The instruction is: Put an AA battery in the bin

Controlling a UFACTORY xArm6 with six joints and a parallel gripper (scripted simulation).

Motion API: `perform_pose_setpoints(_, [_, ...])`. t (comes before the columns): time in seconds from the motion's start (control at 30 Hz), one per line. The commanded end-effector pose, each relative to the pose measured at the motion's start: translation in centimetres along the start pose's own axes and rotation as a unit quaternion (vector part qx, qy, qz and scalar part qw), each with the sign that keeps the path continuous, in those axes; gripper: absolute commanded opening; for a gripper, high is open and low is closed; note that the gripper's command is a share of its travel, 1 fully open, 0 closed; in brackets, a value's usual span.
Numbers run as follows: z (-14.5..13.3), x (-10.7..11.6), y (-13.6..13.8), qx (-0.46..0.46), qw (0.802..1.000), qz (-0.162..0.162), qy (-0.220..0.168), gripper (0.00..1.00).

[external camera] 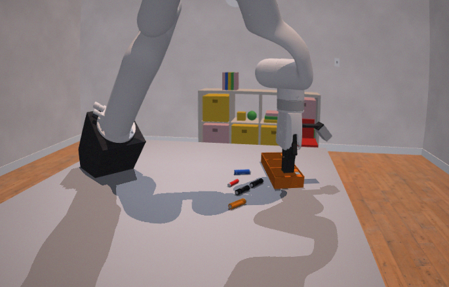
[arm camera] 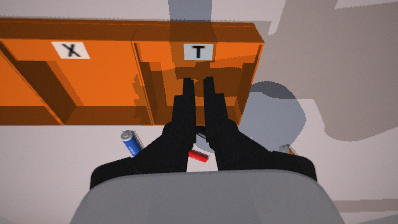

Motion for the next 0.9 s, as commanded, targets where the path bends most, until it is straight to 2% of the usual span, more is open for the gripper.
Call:
perform_pose_setpoints(0.0, [0.1, 0.5, 0.0, 0.0, 1.0, 0.0, 0.001, 0.07])
perform_pose_setpoints(0.17, [0.1, 1.2, 0.0, 0.0, 1.0, 0.0, 0.001, 0.07])
perform_pose_setpoints(0.3, [0.1, 2.8, 0.0, 0.0, 1.0, 0.0, 0.001, 0.07])
perform_pose_setpoints(0.57, [0.1, 2.8, 0.0, 0.0, 1.0, 0.0, 0.001, 0.07])
perform_pose_setpoints(0.87, [0.9, 2.8, -4.4, 0.0, 1.0, 0.0, 0.001, 0.07])
Point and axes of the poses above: the point where the finger pads meet when closed, its own x axis back along the fingers, its own y axis across the jaws, z = x × y, the point moved 8 cm from there along x, back along the fingers, and after that the axes turned 6 degrees about x, right-handed, at the moved point
